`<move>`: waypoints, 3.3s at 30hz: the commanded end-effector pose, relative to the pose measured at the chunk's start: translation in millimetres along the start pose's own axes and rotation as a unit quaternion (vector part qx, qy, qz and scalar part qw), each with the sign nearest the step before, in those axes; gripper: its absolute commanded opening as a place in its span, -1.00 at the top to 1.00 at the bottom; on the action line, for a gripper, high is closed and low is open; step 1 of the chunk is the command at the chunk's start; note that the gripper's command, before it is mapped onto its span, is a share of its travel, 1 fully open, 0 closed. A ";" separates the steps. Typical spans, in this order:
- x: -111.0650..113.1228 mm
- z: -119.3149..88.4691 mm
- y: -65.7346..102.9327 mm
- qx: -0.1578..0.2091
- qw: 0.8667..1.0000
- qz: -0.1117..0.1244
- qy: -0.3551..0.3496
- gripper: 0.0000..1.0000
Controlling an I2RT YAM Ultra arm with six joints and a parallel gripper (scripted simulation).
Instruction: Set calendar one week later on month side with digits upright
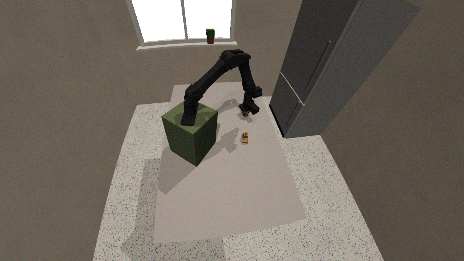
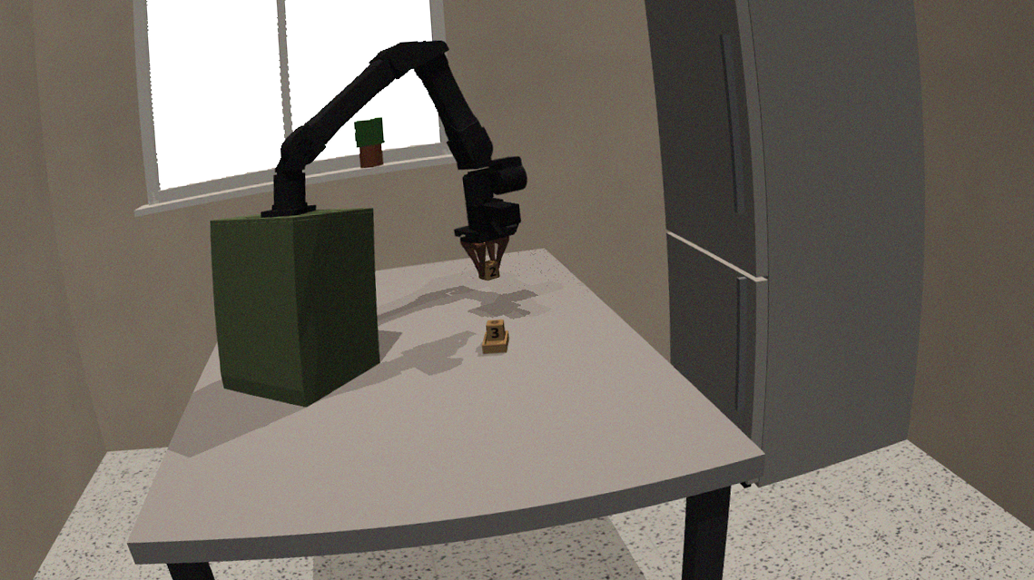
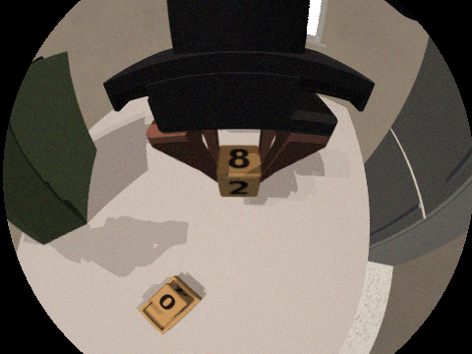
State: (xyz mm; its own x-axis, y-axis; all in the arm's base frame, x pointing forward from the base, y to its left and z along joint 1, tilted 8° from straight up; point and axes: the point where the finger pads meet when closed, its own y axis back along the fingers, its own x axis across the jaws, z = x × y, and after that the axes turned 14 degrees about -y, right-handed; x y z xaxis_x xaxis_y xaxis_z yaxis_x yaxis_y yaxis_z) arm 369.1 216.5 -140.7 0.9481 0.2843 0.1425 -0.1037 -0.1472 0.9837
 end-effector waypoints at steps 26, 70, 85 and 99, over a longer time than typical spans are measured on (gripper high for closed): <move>-1.6 23.0 12.3 -0.003 0.977 -0.014 0.211 0.45; 1.1 48.1 -17.0 0.000 0.893 -0.014 0.451 0.45; -0.6 49.0 -73.6 0.000 0.893 -0.014 0.451 0.45; -0.8 49.2 -83.1 0.000 0.893 -0.014 0.451 0.45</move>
State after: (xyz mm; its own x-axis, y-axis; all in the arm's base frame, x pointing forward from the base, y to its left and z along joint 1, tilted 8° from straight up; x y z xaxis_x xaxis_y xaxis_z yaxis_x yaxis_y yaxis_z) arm 387.0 180.5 -232.0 0.3240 0.9354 0.1414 -0.0703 -0.1253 0.9896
